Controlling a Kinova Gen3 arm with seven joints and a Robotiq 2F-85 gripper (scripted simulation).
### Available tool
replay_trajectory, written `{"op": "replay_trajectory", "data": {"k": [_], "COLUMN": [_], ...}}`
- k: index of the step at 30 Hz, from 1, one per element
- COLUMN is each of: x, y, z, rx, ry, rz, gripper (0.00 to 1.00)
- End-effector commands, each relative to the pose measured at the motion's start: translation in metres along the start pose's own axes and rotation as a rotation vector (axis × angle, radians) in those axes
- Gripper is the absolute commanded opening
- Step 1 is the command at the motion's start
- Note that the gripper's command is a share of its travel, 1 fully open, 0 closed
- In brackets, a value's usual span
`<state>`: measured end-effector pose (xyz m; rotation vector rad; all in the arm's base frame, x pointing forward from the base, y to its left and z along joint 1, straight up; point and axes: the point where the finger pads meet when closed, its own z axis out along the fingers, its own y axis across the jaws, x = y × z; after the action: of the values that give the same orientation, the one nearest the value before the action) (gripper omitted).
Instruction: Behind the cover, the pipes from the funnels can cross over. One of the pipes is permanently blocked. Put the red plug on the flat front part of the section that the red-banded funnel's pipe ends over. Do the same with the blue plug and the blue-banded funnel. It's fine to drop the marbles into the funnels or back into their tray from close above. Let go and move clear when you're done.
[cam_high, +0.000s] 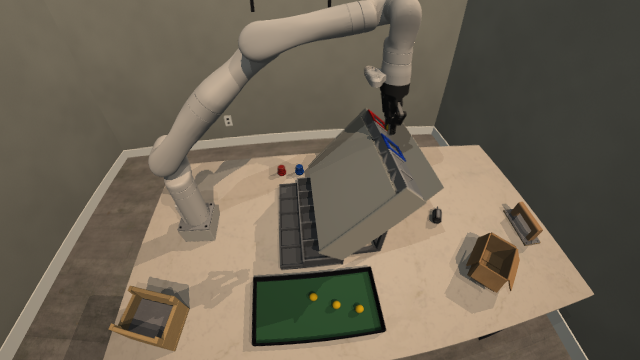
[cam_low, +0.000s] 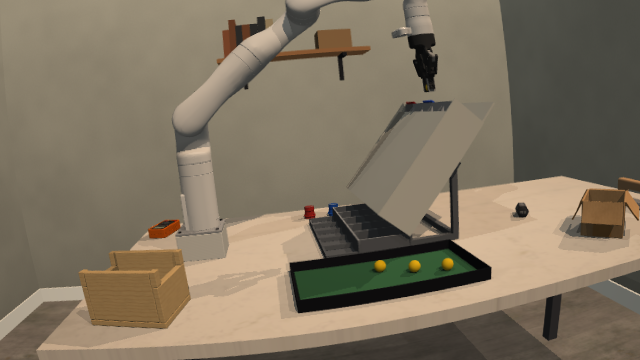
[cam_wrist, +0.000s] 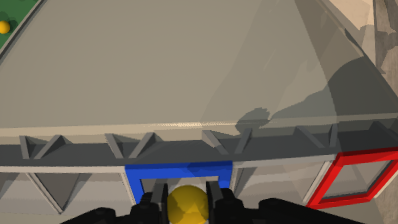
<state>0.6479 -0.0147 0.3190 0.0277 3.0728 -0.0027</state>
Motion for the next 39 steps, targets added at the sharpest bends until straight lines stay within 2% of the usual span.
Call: {"op": "replay_trajectory", "data": {"k": [1,13,14,30,31,39], "x": [-0.018,-0.018,-0.018,-0.018,-0.016,-0.016], "y": [-0.003,-0.003,-0.003,-0.003,-0.004,-0.004], "z": [0.011,0.011,0.011,0.011,0.041,0.041], "rx": [0.009,0.009,0.016,0.016,0.007,0.007], "ry": [0.071,0.071,0.022,0.022,0.071,0.071], "rz": [0.012,0.012,0.001,0.001,0.013,0.013], "gripper": [0.00,0.00,0.00,0.00,0.00,0.00]}}
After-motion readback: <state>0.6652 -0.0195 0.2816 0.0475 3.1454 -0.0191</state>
